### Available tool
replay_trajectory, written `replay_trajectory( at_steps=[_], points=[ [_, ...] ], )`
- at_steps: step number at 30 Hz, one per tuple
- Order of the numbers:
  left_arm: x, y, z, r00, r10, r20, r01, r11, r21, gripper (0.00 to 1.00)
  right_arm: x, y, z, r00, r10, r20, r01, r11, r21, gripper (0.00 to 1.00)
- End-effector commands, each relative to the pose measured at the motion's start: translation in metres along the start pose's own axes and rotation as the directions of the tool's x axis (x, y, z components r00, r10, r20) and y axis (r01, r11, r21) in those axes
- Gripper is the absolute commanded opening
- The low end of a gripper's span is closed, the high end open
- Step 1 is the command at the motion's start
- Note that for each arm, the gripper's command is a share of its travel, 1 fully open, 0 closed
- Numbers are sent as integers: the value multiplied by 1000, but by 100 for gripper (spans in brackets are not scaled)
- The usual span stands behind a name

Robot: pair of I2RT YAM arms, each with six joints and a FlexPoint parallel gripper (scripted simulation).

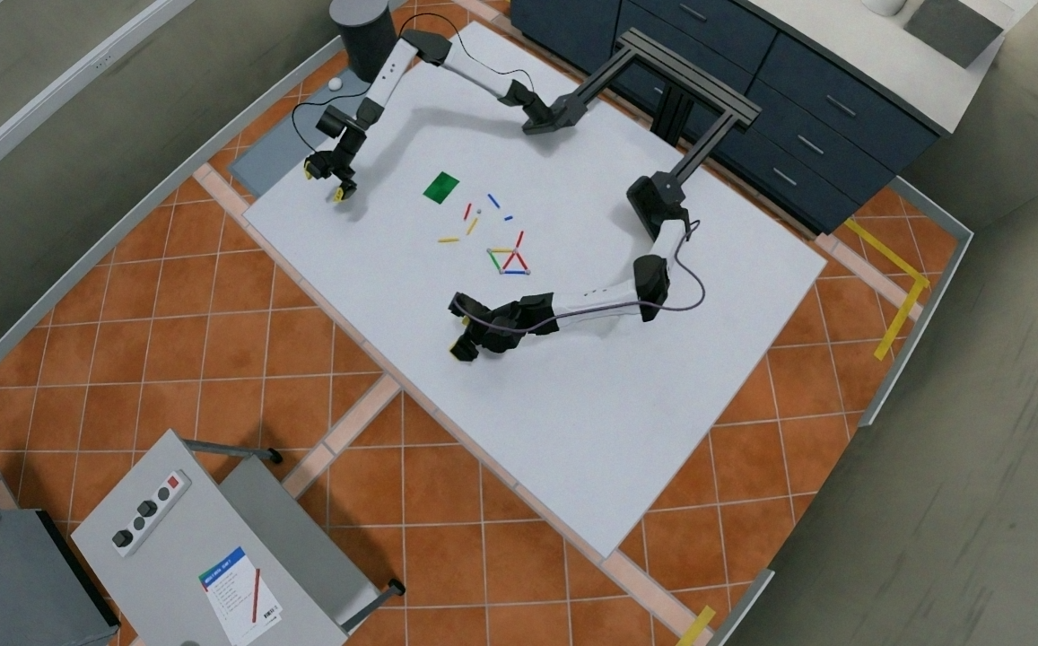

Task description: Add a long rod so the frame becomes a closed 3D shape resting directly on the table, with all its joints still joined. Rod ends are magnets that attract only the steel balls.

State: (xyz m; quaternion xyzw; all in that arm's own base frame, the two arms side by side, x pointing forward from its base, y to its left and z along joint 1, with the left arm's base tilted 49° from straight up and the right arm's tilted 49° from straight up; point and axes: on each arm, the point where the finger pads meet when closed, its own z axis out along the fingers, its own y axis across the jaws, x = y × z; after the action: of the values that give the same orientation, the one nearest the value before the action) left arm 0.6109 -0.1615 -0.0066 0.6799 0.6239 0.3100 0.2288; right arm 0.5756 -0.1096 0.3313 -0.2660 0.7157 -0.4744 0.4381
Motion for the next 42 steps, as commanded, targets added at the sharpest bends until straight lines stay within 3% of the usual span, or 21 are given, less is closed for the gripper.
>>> replay_trajectory(
  at_steps=[1, 18, 23, 24, 25, 29, 32, 34, 39, 42],
  points=[
    [-7, 9, -6, 1000, 0, 14, 1, 1000, -21, 100, -7, -6, -4, 1000, 6, 18, -6, 1000, 12, 100],
    [-7, 9, -6, 1000, 0, 14, 1, 1000, -21, 100, -7, -6, -4, 1000, 6, 18, -6, 1000, 12, 100],
    [-12, 12, -18, 1000, -27, -1, 27, 999, -40, 100, -2, 24, -6, 999, -15, -29, 13, 999, -52, 44],
    [-13, 9, -20, 999, -32, -6, 32, 999, -36, 100, 1, 34, -6, 999, -25, -45, 22, 997, -73, 33],
    [-13, 5, -22, 999, -40, -14, 40, 999, -30, 100, 4, 47, -7, 997, -39, -64, 33, 994, -100, 32],
    [-12, -20, -32, 996, -66, -59, 67, 997, 24, 100, 20, 102, -17, 984, -114, -134, 83, 973, -213, 32],
    [-13, -52, -47, 988, -104, -114, 113, 991, 74, 100, 43, 165, -39, 952, -233, -200, 153, 925, -347, 32],
    [-13, -52, -47, 988, -104, -114, 113, 991, 74, 100, 43, 165, -39, 952, -233, -200, 153, 925, -347, 32],
    [-18, -119, -81, 966, -145, -212, 184, 967, 177, 100, 92, 259, -104, 837, -493, -237, 298, 774, -558, 32],
    [-23, -154, -100, 955, -151, -256, 211, 951, 228, 100, 123, 296, -143, 746, -631, -215, 374, 663, -649, 32]
  ],
)
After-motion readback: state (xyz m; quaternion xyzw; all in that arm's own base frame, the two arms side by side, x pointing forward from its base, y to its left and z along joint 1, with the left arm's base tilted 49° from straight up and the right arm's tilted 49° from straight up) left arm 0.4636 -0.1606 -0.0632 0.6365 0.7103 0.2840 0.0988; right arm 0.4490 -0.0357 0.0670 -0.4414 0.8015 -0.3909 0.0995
